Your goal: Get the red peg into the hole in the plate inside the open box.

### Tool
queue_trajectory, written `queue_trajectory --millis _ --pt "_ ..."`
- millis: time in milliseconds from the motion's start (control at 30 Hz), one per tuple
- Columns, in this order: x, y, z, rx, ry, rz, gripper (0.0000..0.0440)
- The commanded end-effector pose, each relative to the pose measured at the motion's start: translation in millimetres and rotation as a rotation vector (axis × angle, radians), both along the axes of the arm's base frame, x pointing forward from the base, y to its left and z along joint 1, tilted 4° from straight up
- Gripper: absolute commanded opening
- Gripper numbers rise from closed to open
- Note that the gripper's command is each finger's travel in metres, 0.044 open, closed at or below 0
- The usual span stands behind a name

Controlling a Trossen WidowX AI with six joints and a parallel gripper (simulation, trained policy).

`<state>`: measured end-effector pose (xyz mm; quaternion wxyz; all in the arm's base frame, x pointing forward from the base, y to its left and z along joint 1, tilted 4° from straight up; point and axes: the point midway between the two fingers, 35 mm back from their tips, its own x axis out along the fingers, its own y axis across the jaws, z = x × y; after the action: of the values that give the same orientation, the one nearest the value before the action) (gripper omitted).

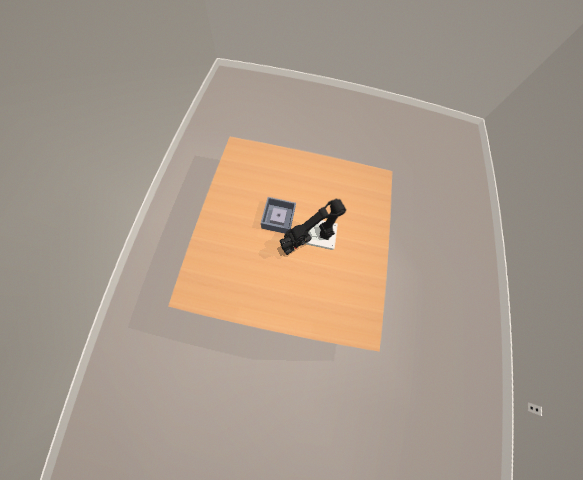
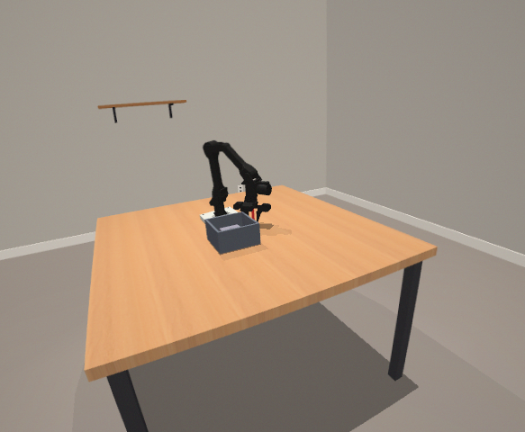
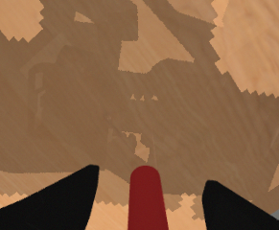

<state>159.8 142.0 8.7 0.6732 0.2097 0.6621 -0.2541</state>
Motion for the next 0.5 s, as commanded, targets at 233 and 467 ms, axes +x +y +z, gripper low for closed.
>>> queue_trajectory --millis 233,467 --pt "-0.4 -5.6 -4.4 -0.06 0.035 -0.011 0.0" --pt "16.4 -5.7 23.0 -0.07 -0.039 0.005 0.0"
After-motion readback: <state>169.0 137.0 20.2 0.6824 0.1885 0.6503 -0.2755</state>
